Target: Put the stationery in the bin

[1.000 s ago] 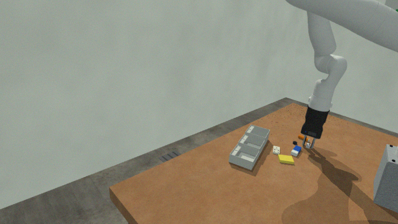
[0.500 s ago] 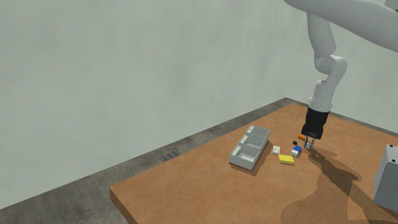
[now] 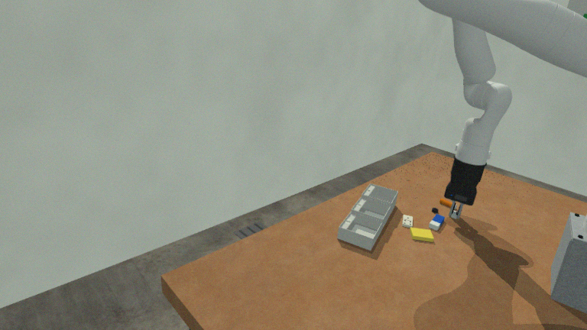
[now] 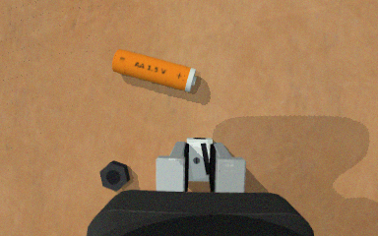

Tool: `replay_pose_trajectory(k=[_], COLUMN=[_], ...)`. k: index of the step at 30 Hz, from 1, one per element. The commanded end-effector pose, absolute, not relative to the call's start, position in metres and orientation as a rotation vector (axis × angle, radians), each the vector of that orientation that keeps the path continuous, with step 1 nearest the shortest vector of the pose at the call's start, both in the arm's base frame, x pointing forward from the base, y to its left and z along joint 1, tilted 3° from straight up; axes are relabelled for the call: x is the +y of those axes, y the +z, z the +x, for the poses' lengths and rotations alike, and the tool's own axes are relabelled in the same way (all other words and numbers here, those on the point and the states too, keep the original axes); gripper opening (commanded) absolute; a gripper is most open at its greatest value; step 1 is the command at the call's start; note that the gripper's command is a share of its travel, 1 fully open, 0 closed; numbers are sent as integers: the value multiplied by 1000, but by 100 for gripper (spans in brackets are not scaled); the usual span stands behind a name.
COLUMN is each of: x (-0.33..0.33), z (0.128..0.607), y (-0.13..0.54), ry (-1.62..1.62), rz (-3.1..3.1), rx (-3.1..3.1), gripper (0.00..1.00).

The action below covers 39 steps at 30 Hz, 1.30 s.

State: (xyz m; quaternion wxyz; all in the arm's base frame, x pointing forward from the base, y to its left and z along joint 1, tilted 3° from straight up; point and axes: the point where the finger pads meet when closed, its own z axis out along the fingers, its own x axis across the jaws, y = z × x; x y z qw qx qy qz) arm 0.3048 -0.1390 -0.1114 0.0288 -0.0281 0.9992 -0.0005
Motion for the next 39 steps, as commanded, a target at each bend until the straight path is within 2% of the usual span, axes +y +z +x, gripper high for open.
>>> replay_pose_trajectory(k=[1, 14, 39], x=[-141, -141, -141], z=[305, 305, 301], y=[-111, -111, -50], ry=[-3, -3, -3], rz=[-83, -83, -80], rx=[3082, 3082, 3082], gripper=[32, 32, 32])
